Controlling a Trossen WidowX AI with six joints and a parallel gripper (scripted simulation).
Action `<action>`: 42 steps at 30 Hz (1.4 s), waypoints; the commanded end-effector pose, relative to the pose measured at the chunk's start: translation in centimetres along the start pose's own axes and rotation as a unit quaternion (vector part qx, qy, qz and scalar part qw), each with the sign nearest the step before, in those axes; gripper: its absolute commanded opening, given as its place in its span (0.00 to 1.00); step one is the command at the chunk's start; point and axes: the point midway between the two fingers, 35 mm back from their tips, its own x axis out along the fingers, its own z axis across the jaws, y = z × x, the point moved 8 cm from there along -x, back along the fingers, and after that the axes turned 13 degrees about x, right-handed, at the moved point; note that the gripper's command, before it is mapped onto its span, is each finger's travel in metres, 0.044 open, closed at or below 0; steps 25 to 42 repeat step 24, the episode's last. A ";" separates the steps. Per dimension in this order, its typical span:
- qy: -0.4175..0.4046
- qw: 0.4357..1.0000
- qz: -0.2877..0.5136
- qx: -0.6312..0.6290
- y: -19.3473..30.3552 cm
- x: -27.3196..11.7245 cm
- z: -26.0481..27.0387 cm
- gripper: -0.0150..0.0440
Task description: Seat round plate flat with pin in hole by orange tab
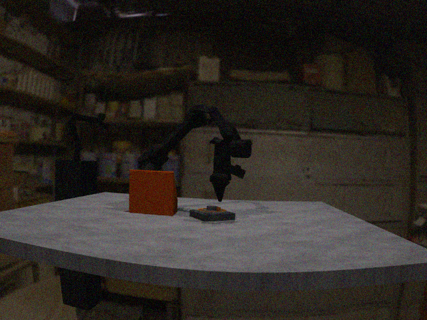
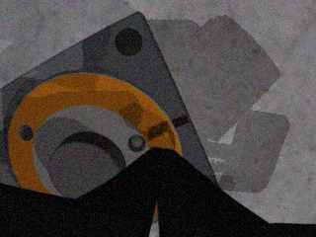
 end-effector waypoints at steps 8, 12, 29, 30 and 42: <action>0.001 1.000 -0.008 -0.001 0.1 -1.6 0.0 0.25; 0.001 1.000 -0.008 -0.001 0.1 -1.6 0.0 0.25; 0.001 1.000 -0.008 -0.001 0.1 -1.6 0.0 0.25; 0.001 1.000 -0.008 -0.001 0.1 -1.6 0.0 0.25; 0.001 1.000 -0.008 -0.001 0.1 -1.6 0.0 0.25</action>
